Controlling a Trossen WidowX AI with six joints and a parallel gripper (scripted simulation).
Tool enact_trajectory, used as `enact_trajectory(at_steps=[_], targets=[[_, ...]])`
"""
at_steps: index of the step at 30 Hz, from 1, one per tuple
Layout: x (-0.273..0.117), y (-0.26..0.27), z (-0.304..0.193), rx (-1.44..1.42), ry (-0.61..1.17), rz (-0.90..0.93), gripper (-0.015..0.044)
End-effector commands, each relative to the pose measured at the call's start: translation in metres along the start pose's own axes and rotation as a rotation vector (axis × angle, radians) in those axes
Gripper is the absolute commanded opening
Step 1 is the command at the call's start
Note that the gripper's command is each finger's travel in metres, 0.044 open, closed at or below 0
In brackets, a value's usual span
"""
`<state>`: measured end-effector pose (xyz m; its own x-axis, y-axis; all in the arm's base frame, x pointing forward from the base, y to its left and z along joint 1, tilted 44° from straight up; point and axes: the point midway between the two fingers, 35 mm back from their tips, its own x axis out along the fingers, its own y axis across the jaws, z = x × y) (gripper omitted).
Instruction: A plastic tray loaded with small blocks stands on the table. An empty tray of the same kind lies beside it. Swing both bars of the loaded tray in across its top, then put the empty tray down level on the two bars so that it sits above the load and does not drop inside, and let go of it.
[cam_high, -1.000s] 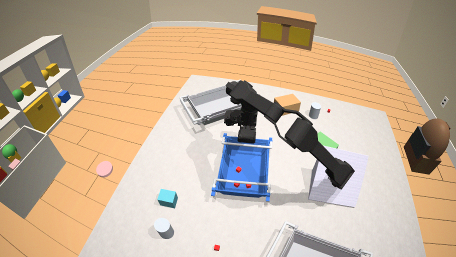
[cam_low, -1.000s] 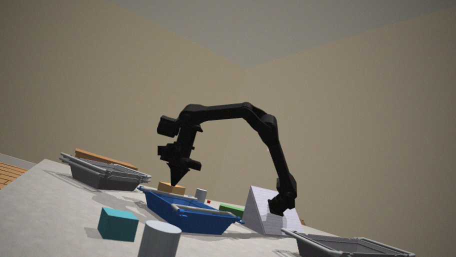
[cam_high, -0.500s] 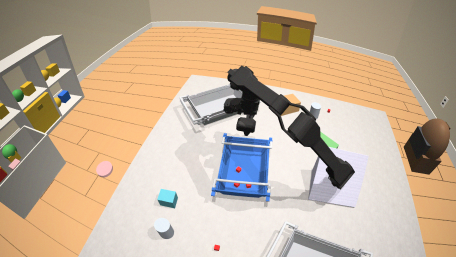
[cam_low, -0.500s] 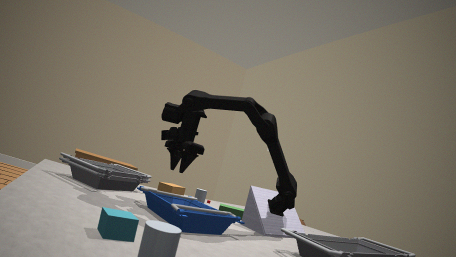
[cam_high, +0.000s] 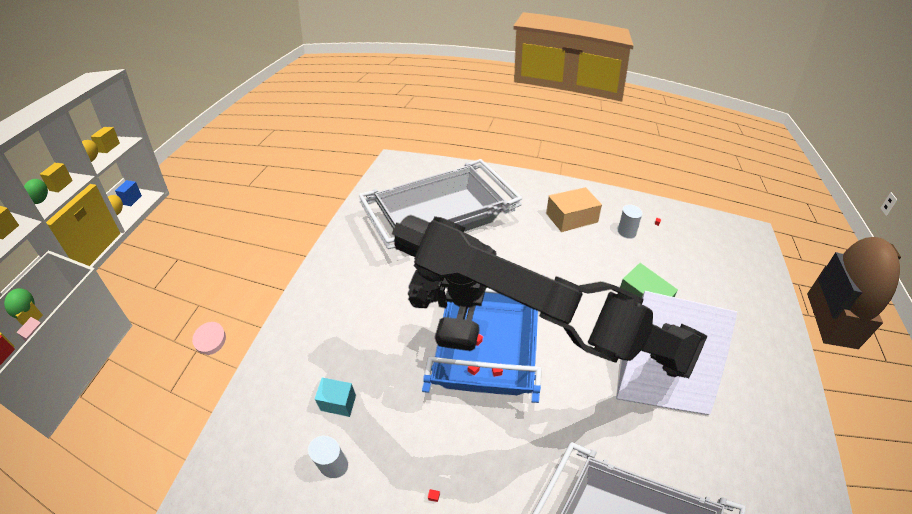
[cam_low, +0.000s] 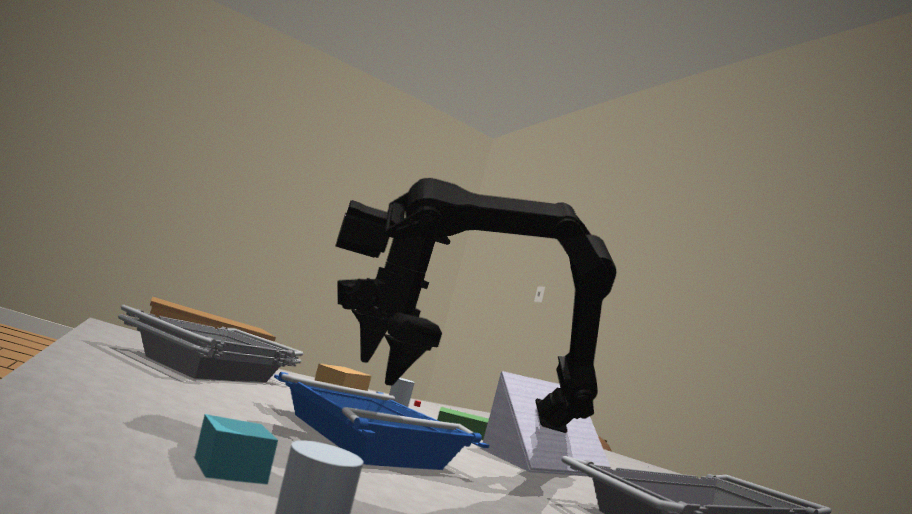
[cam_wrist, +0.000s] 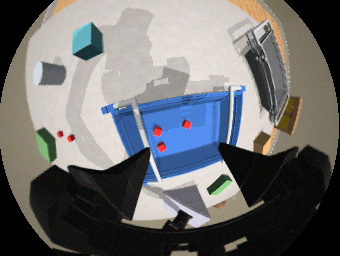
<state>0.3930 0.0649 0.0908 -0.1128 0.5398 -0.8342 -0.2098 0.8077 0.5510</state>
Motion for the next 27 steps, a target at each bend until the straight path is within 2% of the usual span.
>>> enact_trajectory(at_steps=[1, 9, 15, 17, 22, 27], targets=[[0.003, 0.066, -0.013, 0.025, -0.003, -0.076, 0.044], [0.005, 0.18, -0.071, 0.074, -0.088, -0.158, 0.044], [0.002, 0.238, -0.136, 0.127, -0.178, -0.141, 0.044], [-0.006, 0.255, -0.147, 0.066, -0.262, -0.123, 0.044], [-0.005, 0.279, -0.218, 0.095, -0.259, -0.041, 0.044], [-0.006, 0.28, -0.285, 0.15, -0.21, 0.051, 0.044]])
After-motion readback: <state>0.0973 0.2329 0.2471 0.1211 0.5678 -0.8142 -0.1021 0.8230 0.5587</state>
